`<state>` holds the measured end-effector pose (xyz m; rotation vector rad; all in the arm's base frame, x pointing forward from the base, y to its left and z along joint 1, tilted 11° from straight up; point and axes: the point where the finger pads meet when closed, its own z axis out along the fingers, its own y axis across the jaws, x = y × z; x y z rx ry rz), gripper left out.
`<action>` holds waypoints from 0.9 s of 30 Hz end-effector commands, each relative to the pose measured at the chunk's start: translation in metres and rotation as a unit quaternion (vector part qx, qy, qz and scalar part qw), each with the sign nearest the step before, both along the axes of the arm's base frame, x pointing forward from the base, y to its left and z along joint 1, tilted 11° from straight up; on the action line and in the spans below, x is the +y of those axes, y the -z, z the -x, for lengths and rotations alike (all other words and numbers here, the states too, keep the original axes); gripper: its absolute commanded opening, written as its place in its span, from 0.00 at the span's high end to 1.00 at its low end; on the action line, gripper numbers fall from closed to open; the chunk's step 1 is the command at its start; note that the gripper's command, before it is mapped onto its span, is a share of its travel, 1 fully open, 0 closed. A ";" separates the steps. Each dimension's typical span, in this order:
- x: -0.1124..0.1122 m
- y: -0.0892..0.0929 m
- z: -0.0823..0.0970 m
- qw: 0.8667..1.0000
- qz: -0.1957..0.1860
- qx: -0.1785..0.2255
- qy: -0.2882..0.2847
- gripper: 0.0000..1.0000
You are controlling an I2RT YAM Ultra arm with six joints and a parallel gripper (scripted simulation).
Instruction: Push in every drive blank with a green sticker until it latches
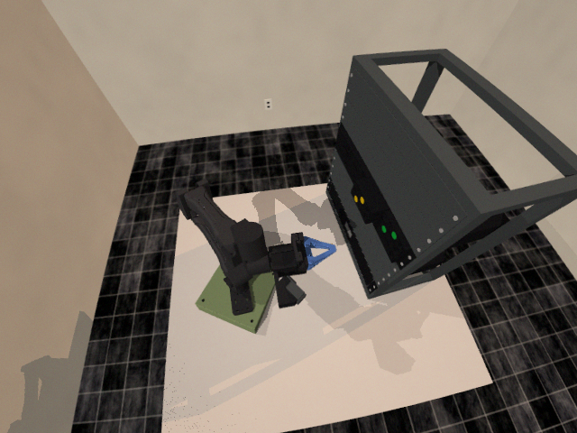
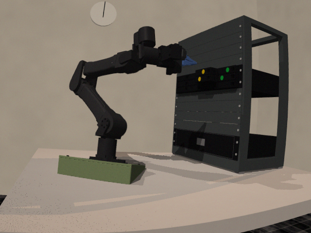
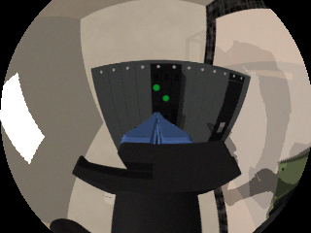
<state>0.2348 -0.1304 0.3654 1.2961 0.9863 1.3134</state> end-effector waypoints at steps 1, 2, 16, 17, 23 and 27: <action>0.012 0.001 0.012 1.000 0.011 -0.007 -0.027 1.00; 0.012 0.001 0.013 1.000 0.011 -0.007 -0.027 1.00; 0.013 -0.002 0.014 0.999 0.015 -0.009 -0.027 1.00; 0.013 -0.002 0.014 0.999 0.015 -0.009 -0.027 1.00; 0.012 -0.002 0.015 0.999 0.017 -0.009 -0.025 1.00; 0.012 -0.002 0.015 0.999 0.017 -0.009 -0.025 1.00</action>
